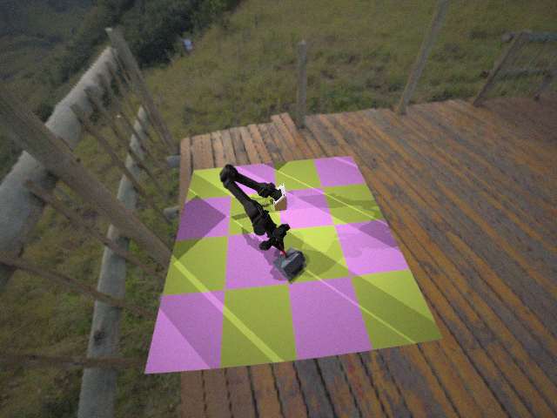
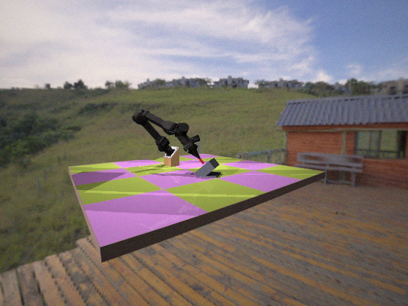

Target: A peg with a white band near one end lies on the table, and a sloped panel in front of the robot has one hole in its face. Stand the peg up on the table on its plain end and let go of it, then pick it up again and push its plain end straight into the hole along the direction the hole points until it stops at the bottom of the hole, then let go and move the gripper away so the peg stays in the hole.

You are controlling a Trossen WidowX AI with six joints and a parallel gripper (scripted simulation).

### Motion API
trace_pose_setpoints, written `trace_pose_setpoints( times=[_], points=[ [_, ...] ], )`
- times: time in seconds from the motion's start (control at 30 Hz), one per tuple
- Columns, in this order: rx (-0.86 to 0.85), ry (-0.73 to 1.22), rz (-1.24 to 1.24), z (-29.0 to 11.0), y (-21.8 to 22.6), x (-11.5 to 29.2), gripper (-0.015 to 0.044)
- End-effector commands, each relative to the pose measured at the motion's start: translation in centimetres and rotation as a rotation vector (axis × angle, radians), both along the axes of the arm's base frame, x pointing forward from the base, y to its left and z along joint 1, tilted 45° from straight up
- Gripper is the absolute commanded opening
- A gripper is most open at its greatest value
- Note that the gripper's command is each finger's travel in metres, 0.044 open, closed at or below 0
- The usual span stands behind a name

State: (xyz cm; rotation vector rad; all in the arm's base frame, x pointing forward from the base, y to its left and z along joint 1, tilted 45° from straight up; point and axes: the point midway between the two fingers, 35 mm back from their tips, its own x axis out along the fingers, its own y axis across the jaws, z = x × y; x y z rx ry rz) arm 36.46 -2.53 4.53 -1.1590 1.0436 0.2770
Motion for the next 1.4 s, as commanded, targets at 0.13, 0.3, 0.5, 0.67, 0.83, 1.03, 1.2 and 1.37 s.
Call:
trace_pose_setpoints(
  times=[0.13,0.3,0.5,0.67,0.83,1.03,1.2,1.37],
  points=[
    [0.0,-0.002,0.001,0.14,0.05,-0.02,0.0],
    [0.0,-0.002,0.001,0.14,0.05,-0.02,0.0],
    [0.0,-0.002,0.001,0.09,0.08,-0.08,0.0],
    [0.0,-0.002,0.001,0.0,0.12,-0.18,0.0],
    [0.0,-0.002,0.001,-0.08,0.13,-0.26,0.0],
    [0.0,-0.002,0.001,-0.28,0.07,-0.23,0.0],
    [0.0,-0.002,0.001,-0.47,0.02,-0.18,0.0],
    [0.0,-0.002,0.001,-0.69,-0.03,-0.05,0.0]
  ],
)
